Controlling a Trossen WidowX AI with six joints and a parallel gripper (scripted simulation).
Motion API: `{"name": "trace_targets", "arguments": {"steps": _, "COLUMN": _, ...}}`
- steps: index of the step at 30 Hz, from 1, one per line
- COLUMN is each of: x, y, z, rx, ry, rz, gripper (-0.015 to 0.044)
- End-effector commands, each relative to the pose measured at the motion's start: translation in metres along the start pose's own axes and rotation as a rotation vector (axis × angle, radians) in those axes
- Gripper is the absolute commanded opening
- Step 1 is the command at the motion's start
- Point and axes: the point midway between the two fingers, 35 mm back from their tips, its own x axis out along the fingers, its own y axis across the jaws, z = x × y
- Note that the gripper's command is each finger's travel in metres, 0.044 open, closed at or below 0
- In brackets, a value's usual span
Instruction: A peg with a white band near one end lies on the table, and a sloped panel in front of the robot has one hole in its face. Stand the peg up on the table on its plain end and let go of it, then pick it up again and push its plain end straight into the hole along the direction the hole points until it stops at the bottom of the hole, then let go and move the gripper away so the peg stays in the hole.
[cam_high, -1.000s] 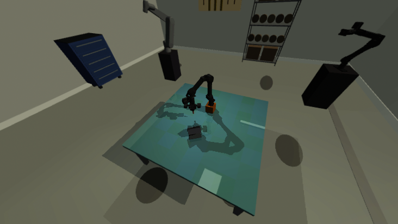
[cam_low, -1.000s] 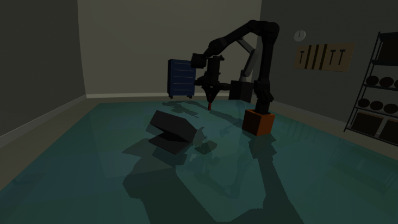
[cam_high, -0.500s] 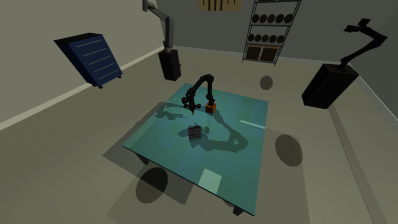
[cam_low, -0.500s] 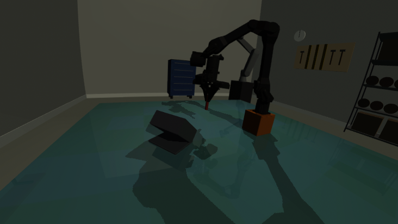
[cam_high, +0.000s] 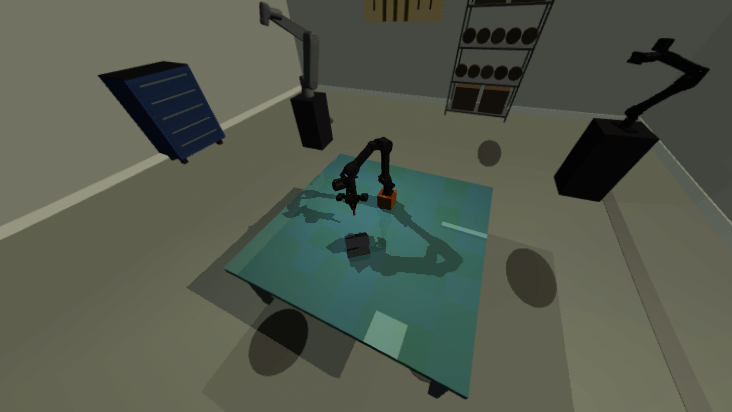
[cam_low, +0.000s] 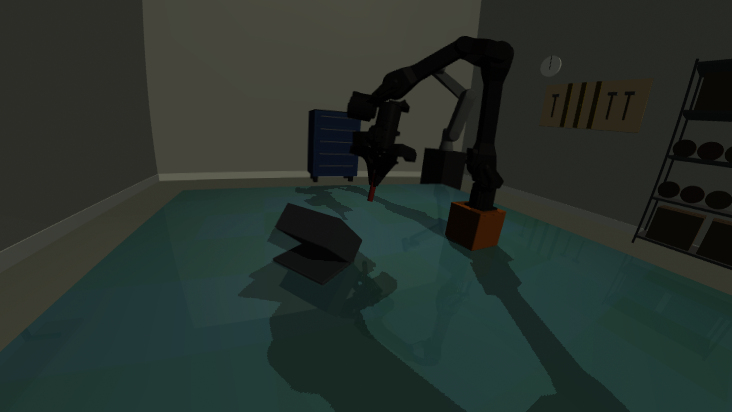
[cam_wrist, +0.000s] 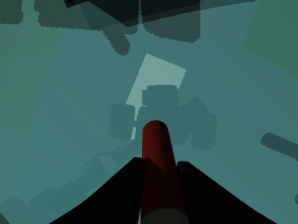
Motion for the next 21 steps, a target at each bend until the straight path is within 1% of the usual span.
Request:
{"name": "trace_targets", "arguments": {"steps": 1, "x": -0.001, "y": 0.001, "z": 0.009, "rx": 0.023, "ry": -0.052, "rz": 0.018, "gripper": 0.0}}
{"name": "trace_targets", "arguments": {"steps": 21, "x": -0.007, "y": 0.004, "z": 0.044, "rx": 0.103, "ry": -0.246, "rz": 0.106, "gripper": 0.0}}
